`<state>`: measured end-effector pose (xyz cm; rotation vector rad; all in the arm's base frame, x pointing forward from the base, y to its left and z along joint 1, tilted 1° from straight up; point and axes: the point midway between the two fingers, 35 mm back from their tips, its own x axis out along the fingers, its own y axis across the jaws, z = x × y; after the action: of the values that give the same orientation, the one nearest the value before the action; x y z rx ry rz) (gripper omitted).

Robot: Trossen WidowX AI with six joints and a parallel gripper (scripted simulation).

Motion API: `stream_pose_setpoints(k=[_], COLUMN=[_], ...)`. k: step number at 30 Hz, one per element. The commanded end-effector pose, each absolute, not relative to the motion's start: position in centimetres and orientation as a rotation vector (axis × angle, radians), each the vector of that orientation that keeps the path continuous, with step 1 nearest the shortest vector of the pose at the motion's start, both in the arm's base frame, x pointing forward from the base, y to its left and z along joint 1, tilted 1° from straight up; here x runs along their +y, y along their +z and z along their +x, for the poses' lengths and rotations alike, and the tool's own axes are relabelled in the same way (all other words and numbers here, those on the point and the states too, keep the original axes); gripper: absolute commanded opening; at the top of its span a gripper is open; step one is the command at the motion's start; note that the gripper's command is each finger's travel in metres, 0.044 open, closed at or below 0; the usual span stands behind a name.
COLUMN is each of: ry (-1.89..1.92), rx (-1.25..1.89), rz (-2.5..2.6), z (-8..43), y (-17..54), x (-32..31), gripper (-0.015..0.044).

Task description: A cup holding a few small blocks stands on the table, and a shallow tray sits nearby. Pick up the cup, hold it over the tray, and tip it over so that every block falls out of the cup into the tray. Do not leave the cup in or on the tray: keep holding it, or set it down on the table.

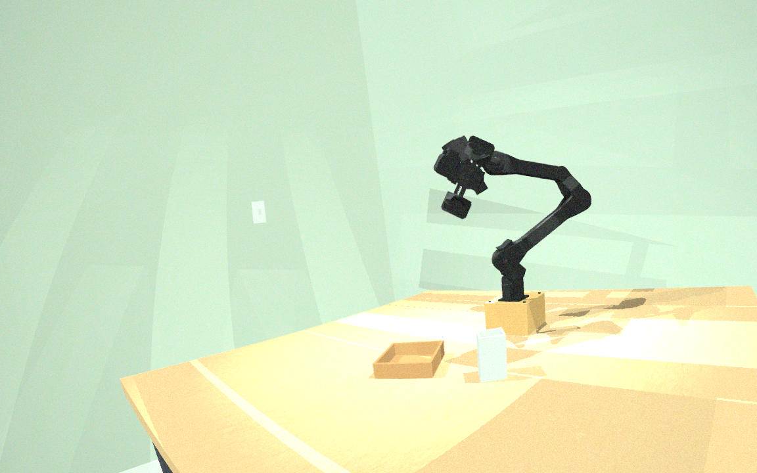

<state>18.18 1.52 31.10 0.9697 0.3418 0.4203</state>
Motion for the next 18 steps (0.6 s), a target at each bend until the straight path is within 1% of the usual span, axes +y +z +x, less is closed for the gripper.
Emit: stream_pose_setpoints(k=[1,2,9,18], ry=[0.421,0.424,0.475,0.567], rx=[0.342,0.344,0.365,0.389], rz=[0.963,0.944,0.668,0.284], z=[18.3,18.6,22.3,25.2], y=[31.0,30.6,25.1,16.6], x=[1.5,1.3,0.3,2.1], gripper=[0.0426,0.0440,0.0440,0.0440])
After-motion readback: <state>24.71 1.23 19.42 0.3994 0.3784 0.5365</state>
